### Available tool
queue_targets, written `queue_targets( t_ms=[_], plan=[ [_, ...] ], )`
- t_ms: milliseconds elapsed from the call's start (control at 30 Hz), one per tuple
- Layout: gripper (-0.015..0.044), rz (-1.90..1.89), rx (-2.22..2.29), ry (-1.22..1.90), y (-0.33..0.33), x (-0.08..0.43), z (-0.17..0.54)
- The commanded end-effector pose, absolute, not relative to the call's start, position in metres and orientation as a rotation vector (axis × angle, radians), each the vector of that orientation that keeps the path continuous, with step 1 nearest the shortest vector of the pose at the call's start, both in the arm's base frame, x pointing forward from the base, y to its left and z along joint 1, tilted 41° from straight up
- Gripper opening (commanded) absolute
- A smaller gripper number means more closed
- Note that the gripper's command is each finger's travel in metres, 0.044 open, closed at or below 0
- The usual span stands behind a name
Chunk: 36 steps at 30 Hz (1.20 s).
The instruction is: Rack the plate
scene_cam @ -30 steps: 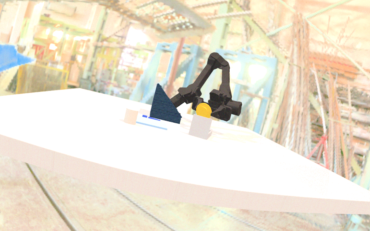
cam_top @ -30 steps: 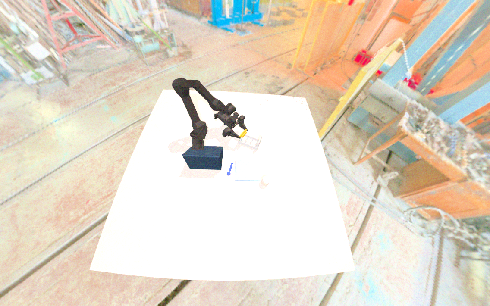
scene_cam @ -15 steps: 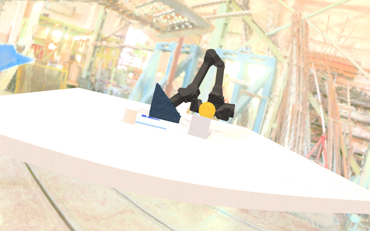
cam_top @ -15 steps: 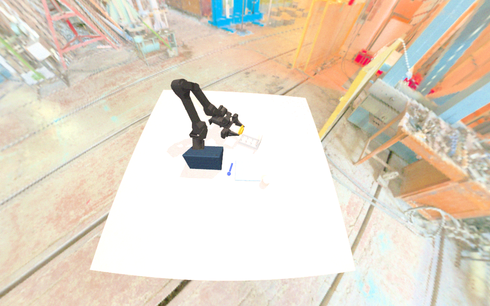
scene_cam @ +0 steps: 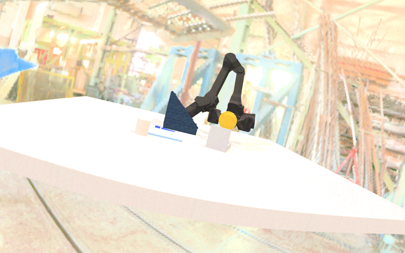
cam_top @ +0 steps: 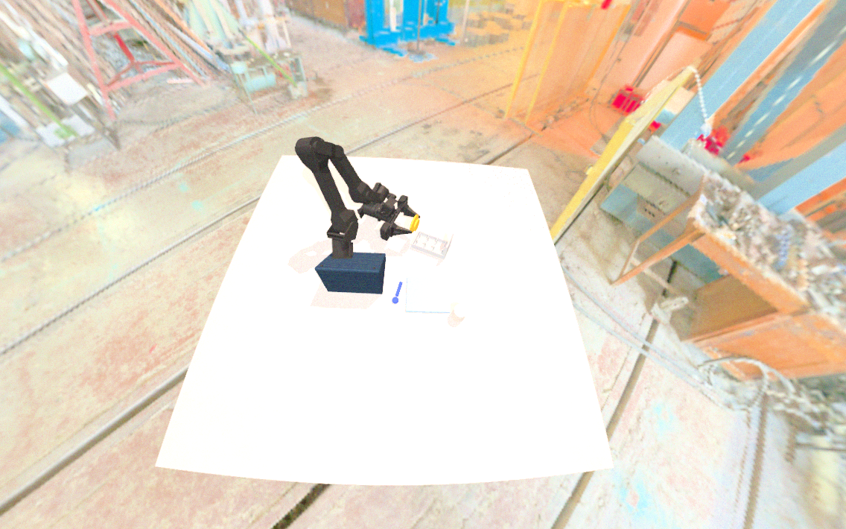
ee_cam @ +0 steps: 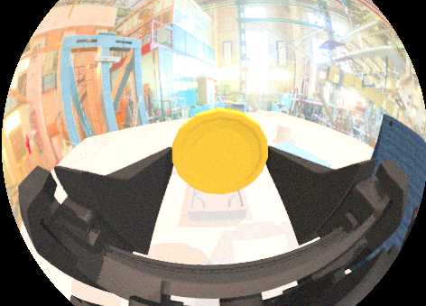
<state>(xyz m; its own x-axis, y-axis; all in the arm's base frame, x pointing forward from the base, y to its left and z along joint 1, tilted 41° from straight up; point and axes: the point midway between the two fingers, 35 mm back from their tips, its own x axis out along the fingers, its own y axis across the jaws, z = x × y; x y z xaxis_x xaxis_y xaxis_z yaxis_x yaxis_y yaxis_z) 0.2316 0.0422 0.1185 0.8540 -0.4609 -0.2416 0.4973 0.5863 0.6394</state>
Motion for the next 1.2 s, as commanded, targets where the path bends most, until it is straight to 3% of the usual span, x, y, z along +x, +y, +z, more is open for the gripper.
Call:
queue_targets(
  t_ms=[0,1167],
  plan=[
    [0.0,-0.564,0.744,0.055,0.044,0.234,0.112],
    [0.0,-0.553,0.794,0.03,0.044,0.27,0.089]
  ],
)
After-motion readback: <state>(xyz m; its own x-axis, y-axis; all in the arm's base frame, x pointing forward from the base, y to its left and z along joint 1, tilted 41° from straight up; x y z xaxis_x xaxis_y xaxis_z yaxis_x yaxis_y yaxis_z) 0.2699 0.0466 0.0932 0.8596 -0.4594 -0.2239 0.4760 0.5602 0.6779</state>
